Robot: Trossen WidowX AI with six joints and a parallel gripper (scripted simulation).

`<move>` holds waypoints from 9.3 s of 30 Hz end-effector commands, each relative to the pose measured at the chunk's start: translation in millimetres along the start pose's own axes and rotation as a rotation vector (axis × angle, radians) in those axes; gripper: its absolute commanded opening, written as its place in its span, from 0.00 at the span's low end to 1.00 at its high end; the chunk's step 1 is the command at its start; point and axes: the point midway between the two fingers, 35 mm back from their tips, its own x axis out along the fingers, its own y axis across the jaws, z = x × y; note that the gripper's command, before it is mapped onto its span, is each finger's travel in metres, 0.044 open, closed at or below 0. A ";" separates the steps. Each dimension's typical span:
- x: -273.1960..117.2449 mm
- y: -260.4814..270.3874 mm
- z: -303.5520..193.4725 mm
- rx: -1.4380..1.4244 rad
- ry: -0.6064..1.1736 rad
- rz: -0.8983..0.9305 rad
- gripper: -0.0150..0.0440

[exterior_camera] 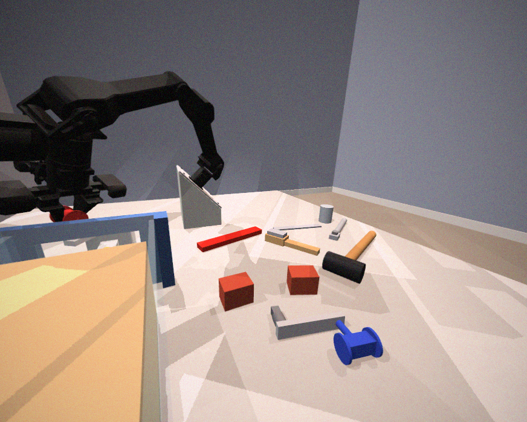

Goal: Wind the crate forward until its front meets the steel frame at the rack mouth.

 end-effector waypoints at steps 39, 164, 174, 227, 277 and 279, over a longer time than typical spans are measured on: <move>-16.5 -44.6 -44.2 -0.014 0.036 -0.028 0.25; -5.0 -170.7 -15.3 -0.012 0.035 -0.036 0.25; -0.9 -176.9 -6.7 -0.011 0.034 -0.036 0.25; 24.7 -190.0 46.0 -0.009 0.031 -0.036 0.25; 48.2 -170.5 93.4 -0.008 0.027 -0.033 0.25; 49.0 -169.1 95.1 -0.008 0.027 -0.033 0.25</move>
